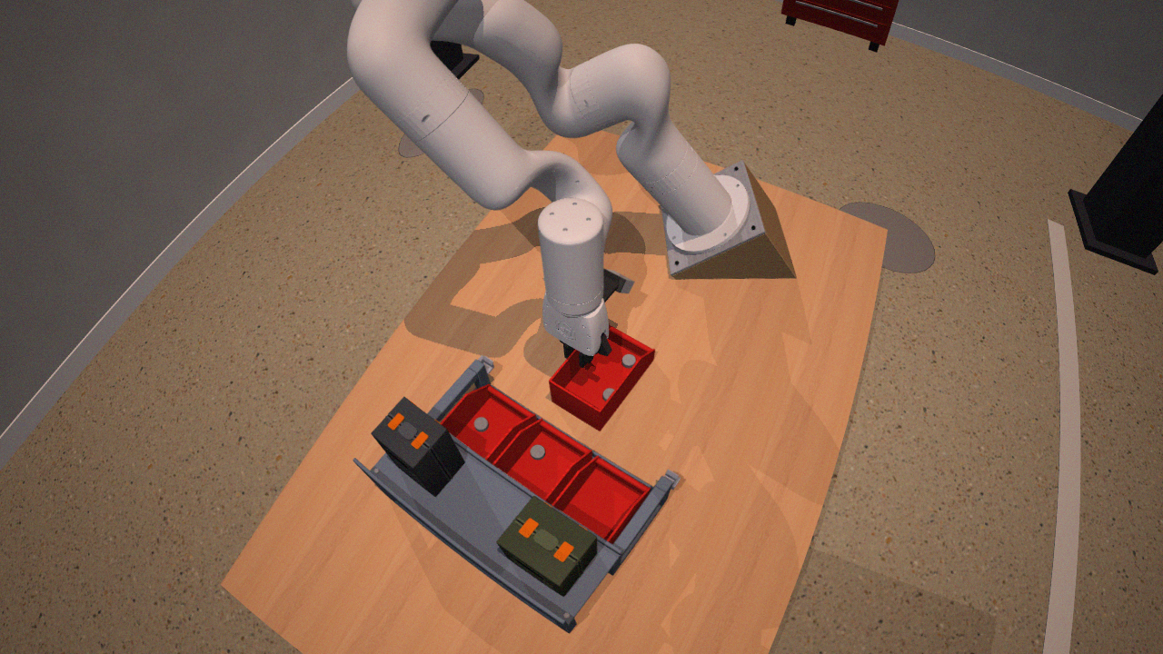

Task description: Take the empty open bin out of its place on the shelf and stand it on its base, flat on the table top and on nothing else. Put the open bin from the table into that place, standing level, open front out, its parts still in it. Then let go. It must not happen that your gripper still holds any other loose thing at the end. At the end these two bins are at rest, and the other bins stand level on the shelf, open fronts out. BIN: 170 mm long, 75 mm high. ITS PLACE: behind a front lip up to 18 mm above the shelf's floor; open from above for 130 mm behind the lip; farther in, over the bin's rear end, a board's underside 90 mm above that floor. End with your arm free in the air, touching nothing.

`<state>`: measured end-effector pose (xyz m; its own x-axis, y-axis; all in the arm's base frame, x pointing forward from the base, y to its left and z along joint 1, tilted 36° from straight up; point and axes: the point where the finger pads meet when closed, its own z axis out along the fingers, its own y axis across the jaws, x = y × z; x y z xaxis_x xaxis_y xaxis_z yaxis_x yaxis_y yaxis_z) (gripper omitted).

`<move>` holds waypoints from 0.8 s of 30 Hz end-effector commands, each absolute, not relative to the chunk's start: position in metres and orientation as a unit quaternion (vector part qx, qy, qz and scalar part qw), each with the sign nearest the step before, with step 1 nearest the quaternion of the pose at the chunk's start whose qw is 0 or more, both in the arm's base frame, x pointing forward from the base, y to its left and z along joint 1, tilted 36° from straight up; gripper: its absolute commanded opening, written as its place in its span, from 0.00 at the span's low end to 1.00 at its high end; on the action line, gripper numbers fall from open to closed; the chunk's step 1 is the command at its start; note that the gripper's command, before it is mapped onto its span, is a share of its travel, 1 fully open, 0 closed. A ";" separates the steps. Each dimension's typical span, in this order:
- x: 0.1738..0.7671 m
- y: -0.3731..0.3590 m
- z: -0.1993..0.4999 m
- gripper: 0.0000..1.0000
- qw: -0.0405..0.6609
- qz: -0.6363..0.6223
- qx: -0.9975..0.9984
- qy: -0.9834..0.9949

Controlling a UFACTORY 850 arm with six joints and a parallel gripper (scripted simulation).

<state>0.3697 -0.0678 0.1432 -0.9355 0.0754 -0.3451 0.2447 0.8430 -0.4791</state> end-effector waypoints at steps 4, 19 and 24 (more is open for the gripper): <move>0.370 -0.067 0.144 0.26 0.159 -0.267 0.085 0.947; 0.368 -0.063 0.151 0.26 0.159 -0.267 0.085 0.947; 0.366 -0.060 0.156 0.26 0.159 -0.267 0.085 0.947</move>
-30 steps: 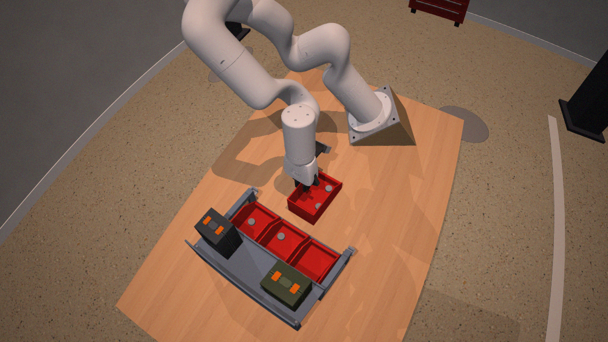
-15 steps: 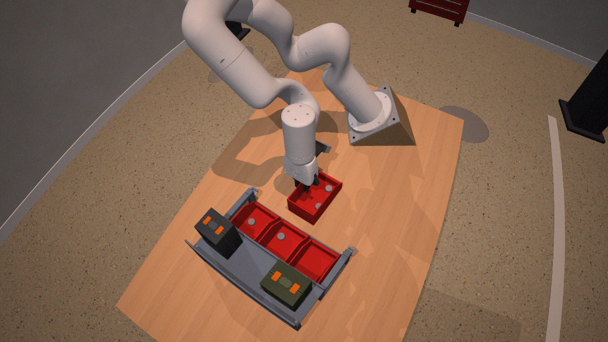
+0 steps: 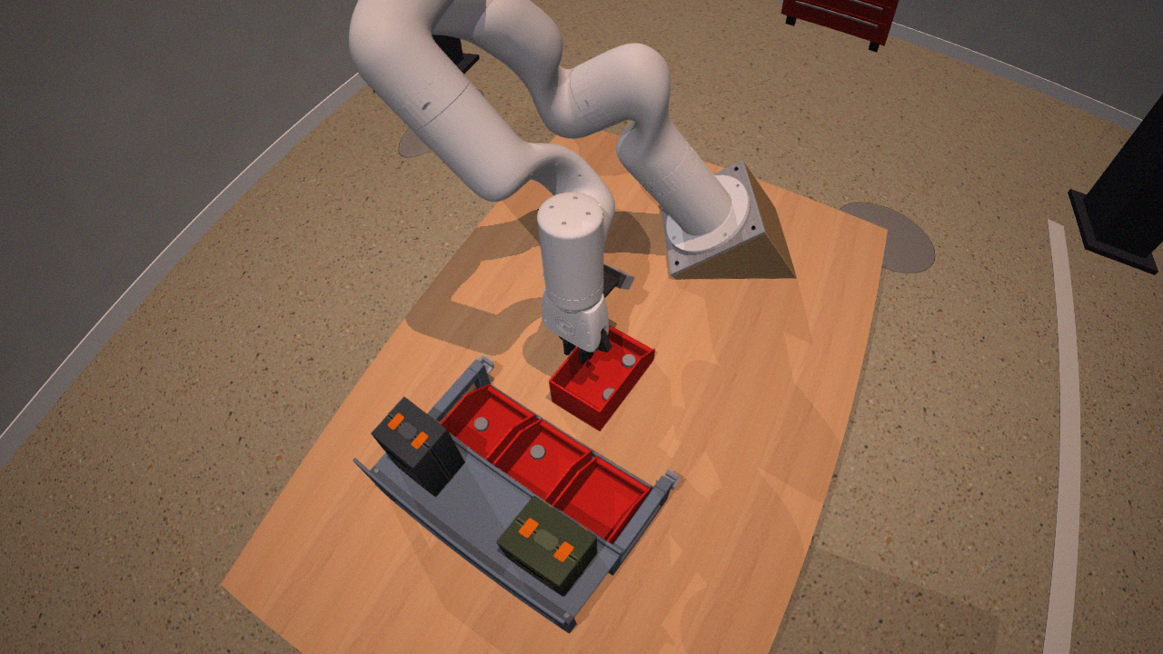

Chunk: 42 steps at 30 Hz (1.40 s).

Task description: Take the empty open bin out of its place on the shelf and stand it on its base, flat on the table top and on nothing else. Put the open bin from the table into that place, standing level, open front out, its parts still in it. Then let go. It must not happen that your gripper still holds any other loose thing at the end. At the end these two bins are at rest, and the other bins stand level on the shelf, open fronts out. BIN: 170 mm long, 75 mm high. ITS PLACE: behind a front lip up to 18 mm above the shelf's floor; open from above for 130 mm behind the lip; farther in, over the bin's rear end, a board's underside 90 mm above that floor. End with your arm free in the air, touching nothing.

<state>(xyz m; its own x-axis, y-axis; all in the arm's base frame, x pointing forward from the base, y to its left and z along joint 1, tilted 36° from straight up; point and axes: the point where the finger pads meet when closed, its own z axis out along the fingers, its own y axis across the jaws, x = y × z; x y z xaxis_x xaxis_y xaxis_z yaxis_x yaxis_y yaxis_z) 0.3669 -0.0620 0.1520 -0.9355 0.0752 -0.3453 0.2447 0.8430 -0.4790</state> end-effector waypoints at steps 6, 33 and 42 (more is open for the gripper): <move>0.364 -0.055 0.162 0.26 0.159 -0.267 0.085 0.947; 0.354 -0.034 0.194 0.26 0.159 -0.267 0.085 0.947; 0.350 -0.026 0.207 0.26 0.159 -0.267 0.085 0.947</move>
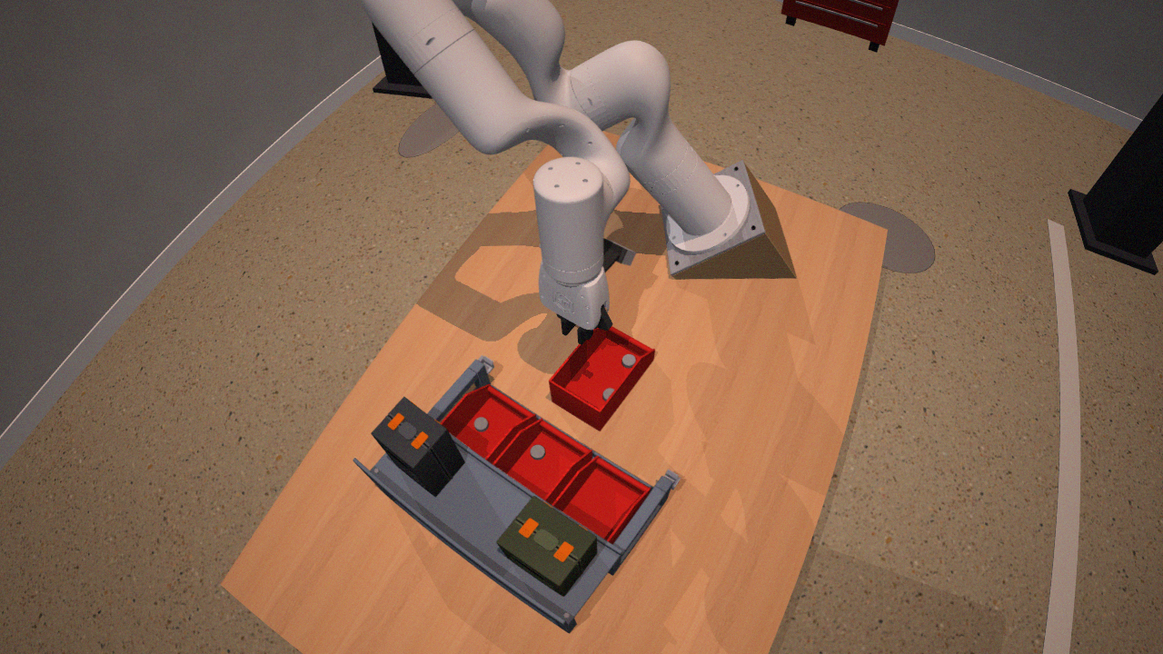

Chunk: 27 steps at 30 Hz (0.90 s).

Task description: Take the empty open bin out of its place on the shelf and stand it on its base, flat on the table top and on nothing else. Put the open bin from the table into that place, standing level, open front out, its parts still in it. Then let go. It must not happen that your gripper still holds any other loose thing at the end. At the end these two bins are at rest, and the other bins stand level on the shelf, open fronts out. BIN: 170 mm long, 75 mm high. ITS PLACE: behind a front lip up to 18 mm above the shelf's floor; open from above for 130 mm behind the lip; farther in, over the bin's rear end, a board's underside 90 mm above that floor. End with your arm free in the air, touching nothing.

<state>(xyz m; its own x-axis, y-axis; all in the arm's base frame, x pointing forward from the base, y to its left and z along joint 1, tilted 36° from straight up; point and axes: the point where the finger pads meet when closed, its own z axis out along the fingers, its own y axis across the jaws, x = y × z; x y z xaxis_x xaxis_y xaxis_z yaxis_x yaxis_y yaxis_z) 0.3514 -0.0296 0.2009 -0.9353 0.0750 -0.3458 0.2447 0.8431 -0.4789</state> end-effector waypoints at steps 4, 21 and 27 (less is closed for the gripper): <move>0.349 -0.024 0.209 0.26 0.159 -0.267 0.085 0.947; 0.345 -0.016 0.221 0.26 0.159 -0.267 0.085 0.947; 0.345 -0.015 0.223 0.26 0.159 -0.267 0.085 0.947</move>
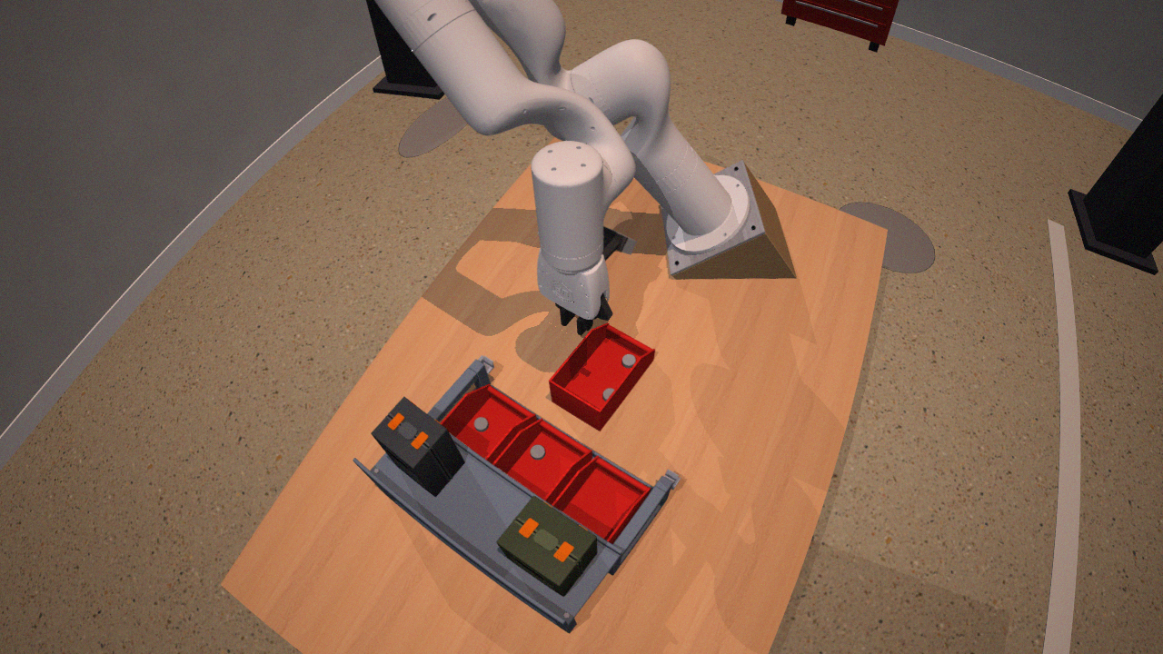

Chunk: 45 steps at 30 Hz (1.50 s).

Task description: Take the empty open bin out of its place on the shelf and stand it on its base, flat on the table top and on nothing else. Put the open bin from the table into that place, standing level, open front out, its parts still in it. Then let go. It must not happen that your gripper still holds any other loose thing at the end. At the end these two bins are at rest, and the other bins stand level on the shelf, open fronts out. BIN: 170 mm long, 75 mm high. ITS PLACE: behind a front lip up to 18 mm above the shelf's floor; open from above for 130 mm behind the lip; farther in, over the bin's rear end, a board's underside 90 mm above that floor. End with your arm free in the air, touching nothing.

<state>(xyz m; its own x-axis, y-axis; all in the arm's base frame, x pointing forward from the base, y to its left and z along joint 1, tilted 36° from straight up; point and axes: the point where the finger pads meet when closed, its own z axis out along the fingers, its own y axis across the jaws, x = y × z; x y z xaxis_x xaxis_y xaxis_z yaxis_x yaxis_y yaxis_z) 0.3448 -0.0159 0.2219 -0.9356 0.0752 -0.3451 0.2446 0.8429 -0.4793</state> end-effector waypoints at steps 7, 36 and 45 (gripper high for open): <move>0.345 -0.015 0.224 0.26 0.159 -0.267 0.085 0.947; 0.345 -0.014 0.224 0.00 0.158 -0.267 0.082 0.947; 0.347 -0.013 0.224 0.00 0.151 -0.272 0.056 0.949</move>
